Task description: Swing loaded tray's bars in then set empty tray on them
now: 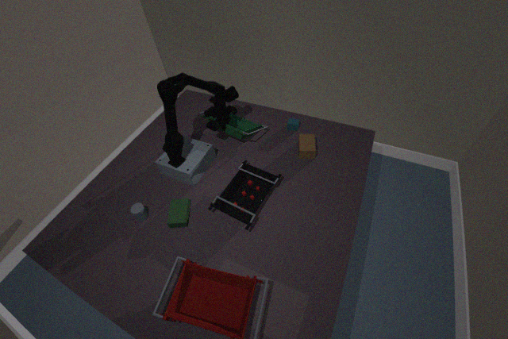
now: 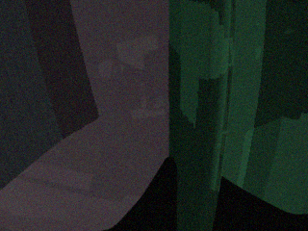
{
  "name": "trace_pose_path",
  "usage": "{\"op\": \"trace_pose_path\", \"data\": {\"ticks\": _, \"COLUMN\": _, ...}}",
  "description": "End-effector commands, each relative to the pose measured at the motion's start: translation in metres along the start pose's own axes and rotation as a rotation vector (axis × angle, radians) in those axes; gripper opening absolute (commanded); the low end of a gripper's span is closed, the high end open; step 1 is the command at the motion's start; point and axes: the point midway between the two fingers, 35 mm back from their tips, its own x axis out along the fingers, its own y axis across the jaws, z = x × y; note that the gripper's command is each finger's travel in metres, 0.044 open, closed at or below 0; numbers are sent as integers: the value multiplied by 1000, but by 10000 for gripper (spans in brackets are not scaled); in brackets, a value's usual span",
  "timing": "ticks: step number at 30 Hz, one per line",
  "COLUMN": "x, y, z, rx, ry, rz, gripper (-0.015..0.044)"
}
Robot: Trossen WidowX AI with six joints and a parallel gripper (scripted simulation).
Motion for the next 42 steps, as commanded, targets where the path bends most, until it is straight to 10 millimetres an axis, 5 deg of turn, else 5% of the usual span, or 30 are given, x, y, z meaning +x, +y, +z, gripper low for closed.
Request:
{"op": "trace_pose_path", "data": {"ticks": 1, "x": -21, "y": -12, "z": -2, "rx": -6, "ry": 8, "rz": -36, "gripper": 0}}
{"op": "trace_pose_path", "data": {"ticks": 16, "x": -100, "y": -20, "z": -4, "rx": -6, "ry": 9, "rz": -37, "gripper": 0}}
{"op": "trace_pose_path", "data": {"ticks": 42, "x": -101, "y": -20, "z": -4, "rx": -6, "ry": 9, "rz": -37, "gripper": 0}}
